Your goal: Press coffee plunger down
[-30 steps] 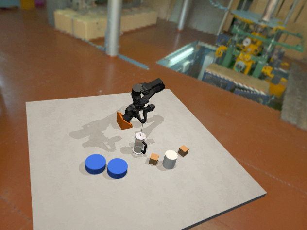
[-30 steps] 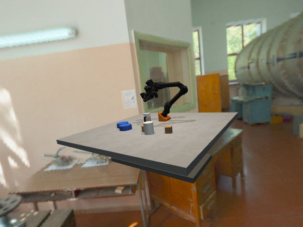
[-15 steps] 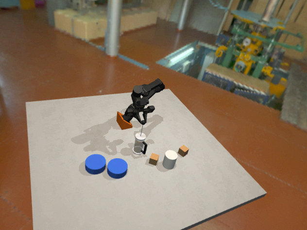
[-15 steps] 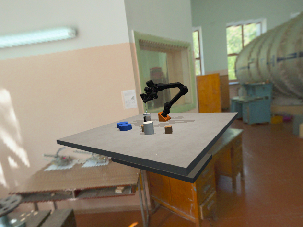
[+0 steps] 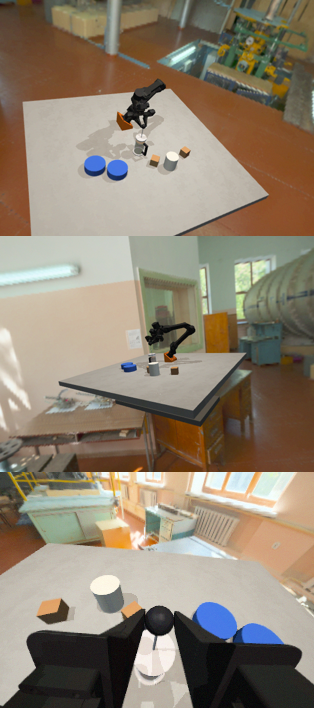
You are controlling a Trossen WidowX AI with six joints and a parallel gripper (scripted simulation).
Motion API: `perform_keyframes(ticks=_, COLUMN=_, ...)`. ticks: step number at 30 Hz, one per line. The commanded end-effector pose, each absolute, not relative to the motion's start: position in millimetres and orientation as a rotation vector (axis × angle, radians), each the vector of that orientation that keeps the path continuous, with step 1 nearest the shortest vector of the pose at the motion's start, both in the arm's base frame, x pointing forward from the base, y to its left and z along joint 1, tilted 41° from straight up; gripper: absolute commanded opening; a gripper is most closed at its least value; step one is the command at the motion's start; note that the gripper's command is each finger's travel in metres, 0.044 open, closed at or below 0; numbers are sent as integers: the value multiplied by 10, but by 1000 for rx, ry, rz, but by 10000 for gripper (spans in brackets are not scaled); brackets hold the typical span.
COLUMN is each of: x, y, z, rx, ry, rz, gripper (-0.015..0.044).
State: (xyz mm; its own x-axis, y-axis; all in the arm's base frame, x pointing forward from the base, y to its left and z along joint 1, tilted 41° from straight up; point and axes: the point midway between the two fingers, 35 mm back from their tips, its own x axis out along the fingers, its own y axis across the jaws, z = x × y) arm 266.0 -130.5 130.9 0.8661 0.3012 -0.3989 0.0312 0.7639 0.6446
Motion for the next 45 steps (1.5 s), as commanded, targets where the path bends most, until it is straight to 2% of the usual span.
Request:
perform_keyframes(ticks=1, x=2651, y=-1236, z=1189, rx=691, ry=534, rz=147, gripper=117)
perform_keyframes(ticks=45, x=2744, y=-880, z=822, rx=696, ry=522, rz=148, gripper=117)
